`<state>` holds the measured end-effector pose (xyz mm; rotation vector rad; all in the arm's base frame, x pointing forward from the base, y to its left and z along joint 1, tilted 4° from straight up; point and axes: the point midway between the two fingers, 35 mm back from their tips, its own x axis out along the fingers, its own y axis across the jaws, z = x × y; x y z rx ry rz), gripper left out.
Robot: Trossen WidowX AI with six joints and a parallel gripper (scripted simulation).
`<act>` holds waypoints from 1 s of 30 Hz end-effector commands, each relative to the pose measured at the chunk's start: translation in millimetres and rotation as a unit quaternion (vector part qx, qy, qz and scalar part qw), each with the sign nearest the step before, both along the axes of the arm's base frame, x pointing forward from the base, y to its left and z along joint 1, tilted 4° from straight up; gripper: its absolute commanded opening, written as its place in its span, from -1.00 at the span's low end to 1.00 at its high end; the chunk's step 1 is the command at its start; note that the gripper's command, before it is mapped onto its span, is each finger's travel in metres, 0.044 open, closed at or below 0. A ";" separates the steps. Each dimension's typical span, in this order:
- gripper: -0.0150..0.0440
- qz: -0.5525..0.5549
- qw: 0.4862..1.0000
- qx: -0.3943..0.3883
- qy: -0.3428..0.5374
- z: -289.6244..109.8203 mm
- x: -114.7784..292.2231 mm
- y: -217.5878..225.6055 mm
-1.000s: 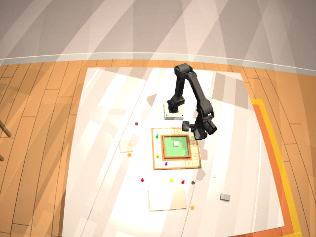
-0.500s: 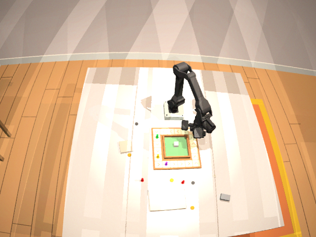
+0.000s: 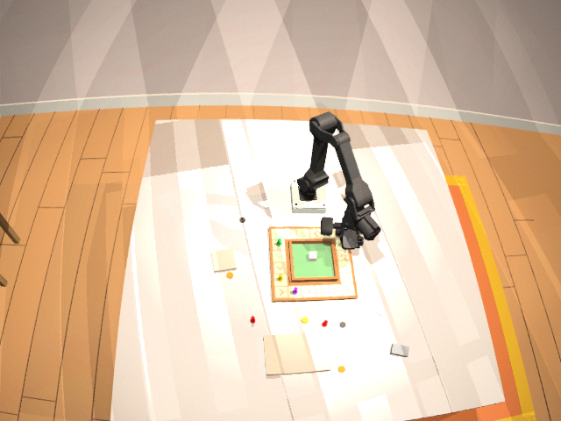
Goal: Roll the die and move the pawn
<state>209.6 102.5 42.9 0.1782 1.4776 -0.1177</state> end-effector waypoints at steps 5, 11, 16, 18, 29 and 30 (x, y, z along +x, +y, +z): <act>-0.49 -0.002 1.000 -0.002 0.000 -12.9 0.5 -0.8; 0.04 0.000 1.000 0.000 0.001 -7.5 0.3 0.0; 0.49 -0.001 1.000 -0.001 0.001 3.4 0.3 0.2; 0.67 -0.002 1.000 -0.002 0.000 31.1 -2.0 -0.4; 1.00 0.012 1.000 -0.005 0.001 63.1 -5.0 -28.7; 1.00 0.018 1.000 -0.007 0.001 69.5 -7.0 -39.8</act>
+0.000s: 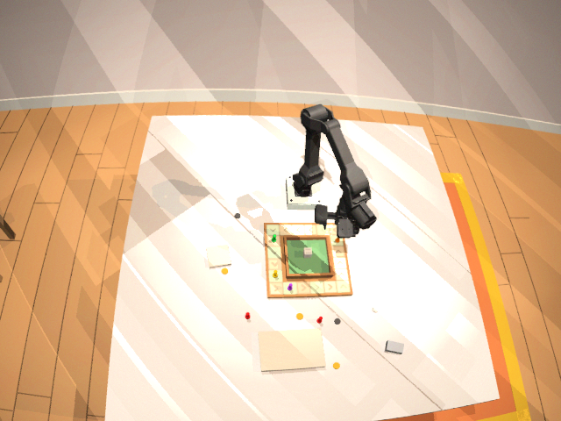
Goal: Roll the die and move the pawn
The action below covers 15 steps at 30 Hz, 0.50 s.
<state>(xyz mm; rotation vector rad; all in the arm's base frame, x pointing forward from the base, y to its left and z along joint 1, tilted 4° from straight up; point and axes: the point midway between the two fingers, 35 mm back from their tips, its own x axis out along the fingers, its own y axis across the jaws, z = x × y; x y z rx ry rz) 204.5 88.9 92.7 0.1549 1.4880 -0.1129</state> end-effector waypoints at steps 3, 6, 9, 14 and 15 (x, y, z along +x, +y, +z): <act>1.00 0.026 1.000 -0.004 -0.004 38.1 -12.6 -57.3; 1.00 0.043 0.999 -0.007 -0.004 55.2 -29.5 -84.1; 1.00 0.056 0.998 -0.009 -0.004 67.1 -46.0 -100.7; 1.00 0.042 0.999 -0.011 -0.004 59.1 -35.0 -92.0; 1.00 0.042 0.999 -0.011 -0.004 59.1 -35.0 -92.0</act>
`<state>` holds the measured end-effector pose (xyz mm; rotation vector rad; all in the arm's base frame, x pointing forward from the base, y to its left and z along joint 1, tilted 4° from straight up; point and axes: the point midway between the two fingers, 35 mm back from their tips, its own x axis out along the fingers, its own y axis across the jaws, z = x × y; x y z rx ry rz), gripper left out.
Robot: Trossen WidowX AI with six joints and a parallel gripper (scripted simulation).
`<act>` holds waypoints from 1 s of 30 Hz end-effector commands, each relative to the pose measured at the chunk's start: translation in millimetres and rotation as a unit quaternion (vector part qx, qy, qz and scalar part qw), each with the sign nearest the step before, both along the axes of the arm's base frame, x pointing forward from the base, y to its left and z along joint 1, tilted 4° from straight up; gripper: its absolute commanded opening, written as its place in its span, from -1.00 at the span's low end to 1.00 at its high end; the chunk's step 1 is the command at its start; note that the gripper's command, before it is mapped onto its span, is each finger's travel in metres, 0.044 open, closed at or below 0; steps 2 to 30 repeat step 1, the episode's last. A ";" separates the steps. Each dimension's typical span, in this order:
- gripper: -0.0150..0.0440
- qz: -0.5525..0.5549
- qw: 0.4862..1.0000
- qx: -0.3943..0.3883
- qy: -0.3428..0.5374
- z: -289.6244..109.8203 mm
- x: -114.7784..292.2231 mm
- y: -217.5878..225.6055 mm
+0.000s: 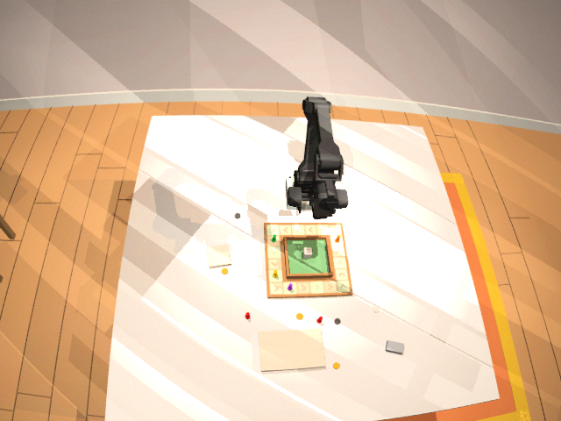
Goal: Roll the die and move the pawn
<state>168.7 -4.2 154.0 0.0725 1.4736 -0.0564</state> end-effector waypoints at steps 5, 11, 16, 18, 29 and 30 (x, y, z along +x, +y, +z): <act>1.00 -0.002 1.000 0.000 0.004 -2.1 0.8 1.1; 1.00 -0.002 1.000 0.000 0.004 -2.1 0.8 1.1; 1.00 -0.002 1.000 0.000 0.004 -2.1 0.8 1.1; 1.00 -0.002 1.000 0.000 0.004 -2.1 0.8 1.1; 1.00 -0.002 1.000 0.000 0.004 -2.1 0.8 1.1; 1.00 -0.002 1.000 0.000 0.004 -2.1 0.8 1.1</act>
